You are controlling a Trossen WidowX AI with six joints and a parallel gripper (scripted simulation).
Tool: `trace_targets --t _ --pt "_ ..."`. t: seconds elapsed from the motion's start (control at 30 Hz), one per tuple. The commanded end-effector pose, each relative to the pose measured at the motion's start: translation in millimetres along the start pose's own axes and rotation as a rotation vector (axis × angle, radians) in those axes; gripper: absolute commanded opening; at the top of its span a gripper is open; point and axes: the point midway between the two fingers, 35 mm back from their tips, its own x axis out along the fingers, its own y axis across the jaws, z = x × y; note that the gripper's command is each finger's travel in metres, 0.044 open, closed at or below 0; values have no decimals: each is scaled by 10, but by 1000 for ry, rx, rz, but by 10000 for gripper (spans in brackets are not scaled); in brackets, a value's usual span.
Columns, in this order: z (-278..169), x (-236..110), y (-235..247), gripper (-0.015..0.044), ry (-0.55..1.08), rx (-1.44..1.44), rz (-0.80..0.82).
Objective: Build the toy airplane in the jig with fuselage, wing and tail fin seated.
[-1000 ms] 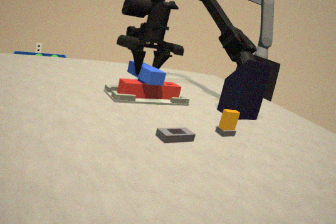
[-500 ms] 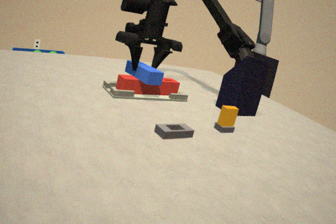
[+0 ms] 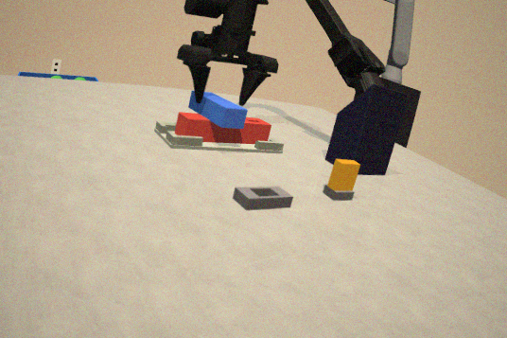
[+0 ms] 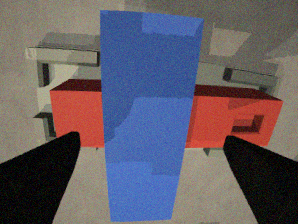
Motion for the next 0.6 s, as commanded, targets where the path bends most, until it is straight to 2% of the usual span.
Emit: trace_targets --t 0.0,0.1,0.37,0.57 --pt "-13 -518 66 440 3 2 28" --pt "-5 -774 30 440 -2 0 26" --pt "-34 -773 25 440 -2 -16 26" --pt "-36 -756 26 440 -8 -521 25"
